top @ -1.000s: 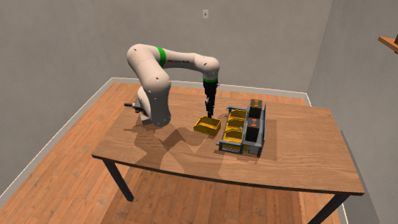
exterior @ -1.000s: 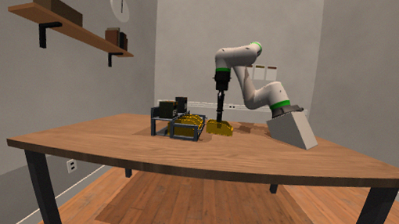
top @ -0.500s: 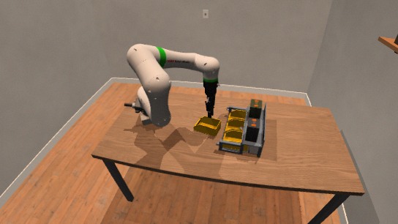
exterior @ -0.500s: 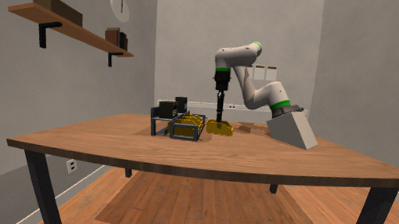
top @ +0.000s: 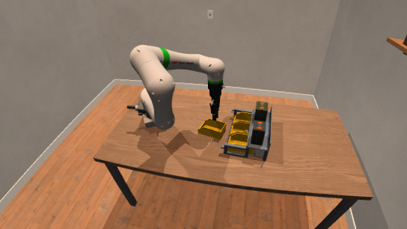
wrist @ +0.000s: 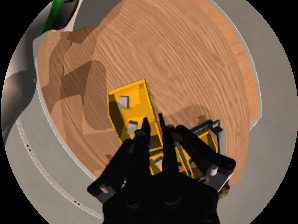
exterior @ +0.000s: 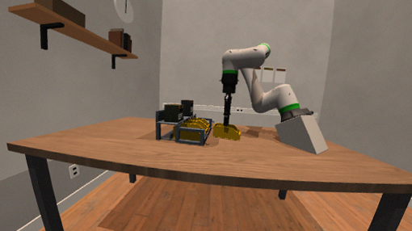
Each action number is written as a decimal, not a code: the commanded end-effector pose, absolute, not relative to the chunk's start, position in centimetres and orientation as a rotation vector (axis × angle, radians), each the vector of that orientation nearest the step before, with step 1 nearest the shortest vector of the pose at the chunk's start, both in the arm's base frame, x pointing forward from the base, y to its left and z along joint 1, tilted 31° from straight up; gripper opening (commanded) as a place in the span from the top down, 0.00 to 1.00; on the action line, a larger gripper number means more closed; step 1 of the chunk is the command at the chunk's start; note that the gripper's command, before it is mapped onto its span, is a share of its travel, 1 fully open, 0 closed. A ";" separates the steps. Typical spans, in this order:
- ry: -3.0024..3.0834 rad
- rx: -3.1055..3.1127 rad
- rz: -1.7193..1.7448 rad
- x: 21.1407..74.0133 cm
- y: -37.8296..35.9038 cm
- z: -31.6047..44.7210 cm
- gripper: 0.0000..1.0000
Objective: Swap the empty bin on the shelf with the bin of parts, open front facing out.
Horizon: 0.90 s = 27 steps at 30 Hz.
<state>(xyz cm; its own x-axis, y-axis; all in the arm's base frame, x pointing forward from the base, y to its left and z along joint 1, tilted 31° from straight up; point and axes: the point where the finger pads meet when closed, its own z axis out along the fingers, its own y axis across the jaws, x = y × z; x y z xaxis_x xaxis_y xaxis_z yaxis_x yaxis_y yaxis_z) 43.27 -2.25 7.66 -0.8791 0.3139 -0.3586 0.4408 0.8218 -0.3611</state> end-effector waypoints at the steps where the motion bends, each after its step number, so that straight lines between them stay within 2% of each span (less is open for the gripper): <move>1: 2.721 0.576 -0.638 43.3 -2.2 7.7 0.76; 27: 2.721 0.576 -0.638 43.8 -3.4 5.6 0.76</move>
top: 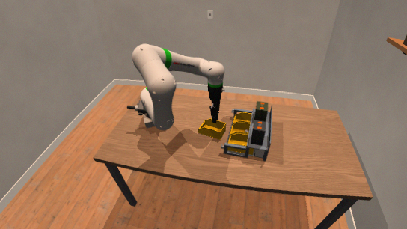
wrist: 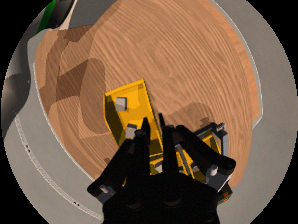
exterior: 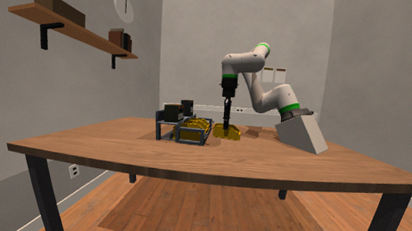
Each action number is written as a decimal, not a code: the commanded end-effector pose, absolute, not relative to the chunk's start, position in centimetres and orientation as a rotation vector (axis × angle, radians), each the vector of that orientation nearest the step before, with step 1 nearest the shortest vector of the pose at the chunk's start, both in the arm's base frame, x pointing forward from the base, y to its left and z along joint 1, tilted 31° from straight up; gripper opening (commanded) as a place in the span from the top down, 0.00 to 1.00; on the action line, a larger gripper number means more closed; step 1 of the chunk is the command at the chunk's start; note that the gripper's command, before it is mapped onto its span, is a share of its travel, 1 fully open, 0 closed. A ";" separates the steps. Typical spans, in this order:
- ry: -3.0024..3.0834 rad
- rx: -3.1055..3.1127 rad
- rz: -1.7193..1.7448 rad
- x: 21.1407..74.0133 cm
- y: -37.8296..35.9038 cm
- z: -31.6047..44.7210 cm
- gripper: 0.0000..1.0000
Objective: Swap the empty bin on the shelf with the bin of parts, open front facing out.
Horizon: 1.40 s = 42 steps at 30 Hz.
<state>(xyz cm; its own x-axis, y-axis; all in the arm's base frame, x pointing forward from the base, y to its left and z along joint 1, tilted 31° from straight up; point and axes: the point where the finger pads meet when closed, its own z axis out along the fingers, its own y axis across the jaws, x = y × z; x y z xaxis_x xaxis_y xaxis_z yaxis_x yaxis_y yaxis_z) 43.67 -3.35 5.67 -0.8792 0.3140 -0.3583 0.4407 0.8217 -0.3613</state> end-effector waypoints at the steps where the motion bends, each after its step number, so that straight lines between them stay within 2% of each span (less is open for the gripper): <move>1: 2.721 0.576 -0.638 43.8 -3.4 5.5 0.76; 37: 2.721 0.576 -0.638 44.1 -4.3 4.0 0.76; 38: 2.721 0.576 -0.638 44.1 -4.3 4.0 0.90; 42: 2.721 0.576 -0.638 44.1 -4.3 4.0 0.90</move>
